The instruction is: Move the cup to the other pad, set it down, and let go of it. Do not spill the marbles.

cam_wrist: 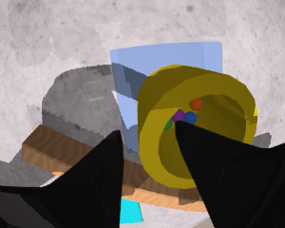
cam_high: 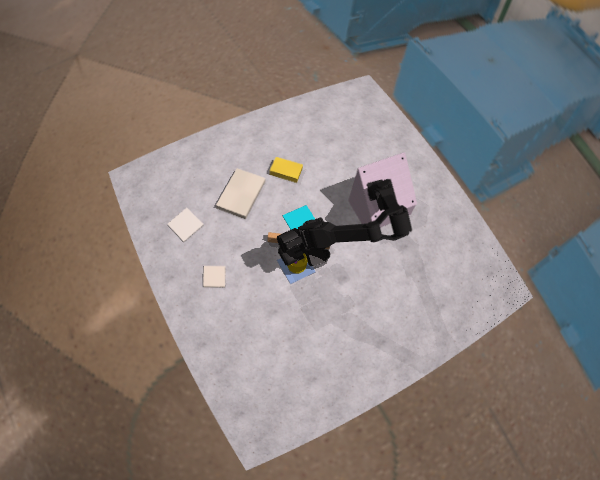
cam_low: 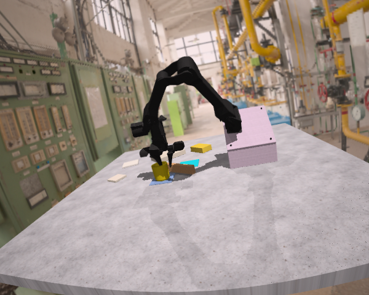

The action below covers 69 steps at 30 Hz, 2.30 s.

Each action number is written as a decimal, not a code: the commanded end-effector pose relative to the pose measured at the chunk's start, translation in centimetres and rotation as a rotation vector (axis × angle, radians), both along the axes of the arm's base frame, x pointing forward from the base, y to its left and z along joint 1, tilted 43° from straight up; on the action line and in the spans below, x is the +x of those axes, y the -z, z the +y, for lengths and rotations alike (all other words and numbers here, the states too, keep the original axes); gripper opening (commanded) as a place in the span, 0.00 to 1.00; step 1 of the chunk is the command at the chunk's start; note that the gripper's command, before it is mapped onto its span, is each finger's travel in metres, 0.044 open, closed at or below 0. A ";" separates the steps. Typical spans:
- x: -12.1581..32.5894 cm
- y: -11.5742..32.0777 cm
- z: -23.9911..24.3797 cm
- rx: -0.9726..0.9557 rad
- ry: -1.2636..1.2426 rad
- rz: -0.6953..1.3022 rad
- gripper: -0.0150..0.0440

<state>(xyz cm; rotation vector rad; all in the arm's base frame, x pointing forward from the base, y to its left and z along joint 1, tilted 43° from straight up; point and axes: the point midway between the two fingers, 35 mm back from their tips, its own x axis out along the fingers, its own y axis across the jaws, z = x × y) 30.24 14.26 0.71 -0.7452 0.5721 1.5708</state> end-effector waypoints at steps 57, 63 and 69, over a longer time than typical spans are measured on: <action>0.2 -3.2 -3.8 -0.001 0.010 0.012 0.25; 0.2 -3.2 -3.8 -0.001 0.010 0.012 0.25; 0.2 -3.2 -3.8 -0.001 0.010 0.012 0.25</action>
